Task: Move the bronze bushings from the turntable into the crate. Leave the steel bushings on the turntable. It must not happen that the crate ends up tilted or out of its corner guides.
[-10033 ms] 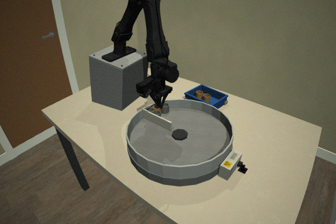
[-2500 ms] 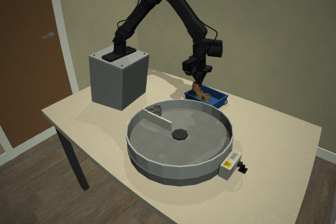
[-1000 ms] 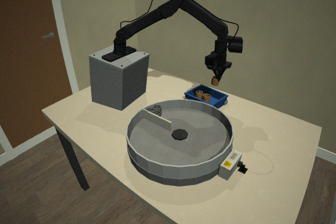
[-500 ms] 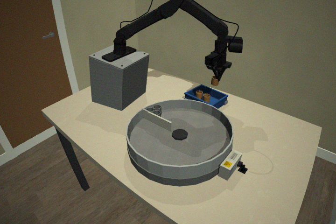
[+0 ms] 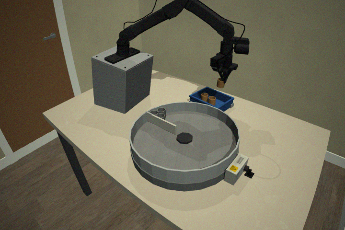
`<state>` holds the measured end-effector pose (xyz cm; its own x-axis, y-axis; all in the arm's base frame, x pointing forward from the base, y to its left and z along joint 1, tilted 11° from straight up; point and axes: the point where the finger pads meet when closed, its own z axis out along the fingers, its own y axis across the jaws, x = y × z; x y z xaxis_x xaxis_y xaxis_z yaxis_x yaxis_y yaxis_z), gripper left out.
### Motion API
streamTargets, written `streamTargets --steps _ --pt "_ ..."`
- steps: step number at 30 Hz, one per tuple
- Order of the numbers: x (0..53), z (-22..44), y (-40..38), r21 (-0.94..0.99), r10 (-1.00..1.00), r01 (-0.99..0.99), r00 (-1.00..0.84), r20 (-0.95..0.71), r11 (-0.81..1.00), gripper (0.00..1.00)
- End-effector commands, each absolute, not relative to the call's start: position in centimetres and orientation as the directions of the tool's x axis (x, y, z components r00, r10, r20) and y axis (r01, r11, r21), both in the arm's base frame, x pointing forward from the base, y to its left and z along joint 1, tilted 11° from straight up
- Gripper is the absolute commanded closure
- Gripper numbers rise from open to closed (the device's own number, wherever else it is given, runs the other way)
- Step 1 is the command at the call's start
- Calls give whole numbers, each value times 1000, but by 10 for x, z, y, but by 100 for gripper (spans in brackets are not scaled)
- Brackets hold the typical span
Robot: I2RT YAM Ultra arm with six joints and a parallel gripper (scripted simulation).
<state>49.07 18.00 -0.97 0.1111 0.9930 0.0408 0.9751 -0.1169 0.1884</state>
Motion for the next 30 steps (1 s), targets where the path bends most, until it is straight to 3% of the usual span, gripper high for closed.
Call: streamTargets --steps 1,30 --pt "497 8 183 218 993 969 113 43 -120 100" --pt "495 8 188 217 993 970 107 43 -114 100"
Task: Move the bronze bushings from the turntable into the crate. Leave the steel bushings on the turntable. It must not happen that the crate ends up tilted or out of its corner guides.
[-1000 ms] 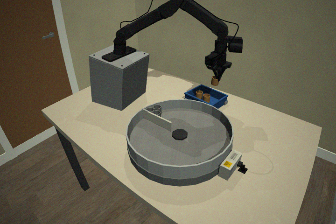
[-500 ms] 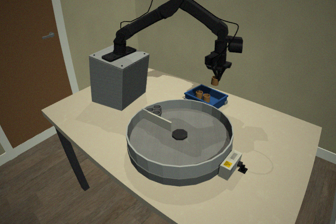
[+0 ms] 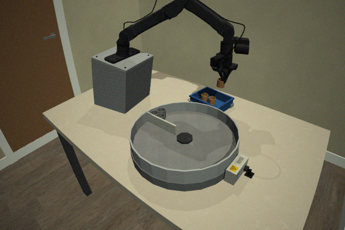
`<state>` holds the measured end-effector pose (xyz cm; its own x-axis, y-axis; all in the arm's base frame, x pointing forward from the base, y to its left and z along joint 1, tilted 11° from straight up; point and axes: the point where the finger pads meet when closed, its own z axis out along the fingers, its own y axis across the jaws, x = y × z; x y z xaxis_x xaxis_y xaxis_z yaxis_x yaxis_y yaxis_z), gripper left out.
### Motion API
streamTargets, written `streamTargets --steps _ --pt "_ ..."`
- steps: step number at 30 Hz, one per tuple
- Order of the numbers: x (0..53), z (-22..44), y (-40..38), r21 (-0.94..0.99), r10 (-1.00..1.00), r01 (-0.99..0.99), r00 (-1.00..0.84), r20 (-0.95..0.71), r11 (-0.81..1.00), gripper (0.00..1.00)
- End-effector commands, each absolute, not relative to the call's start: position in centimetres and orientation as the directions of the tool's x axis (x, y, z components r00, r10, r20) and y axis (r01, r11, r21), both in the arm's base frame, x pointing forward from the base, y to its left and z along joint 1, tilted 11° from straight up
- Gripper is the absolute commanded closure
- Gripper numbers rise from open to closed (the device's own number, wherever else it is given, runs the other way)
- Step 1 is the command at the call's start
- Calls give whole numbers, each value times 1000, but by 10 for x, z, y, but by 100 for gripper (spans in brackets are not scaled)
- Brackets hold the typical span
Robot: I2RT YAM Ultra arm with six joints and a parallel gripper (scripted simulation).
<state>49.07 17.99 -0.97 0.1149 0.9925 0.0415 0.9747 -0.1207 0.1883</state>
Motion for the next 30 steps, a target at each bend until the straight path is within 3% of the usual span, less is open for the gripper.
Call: streamTargets --steps 1,30 --pt "495 8 188 217 993 970 107 43 -114 100" --pt "495 7 187 217 993 969 112 43 -119 100"
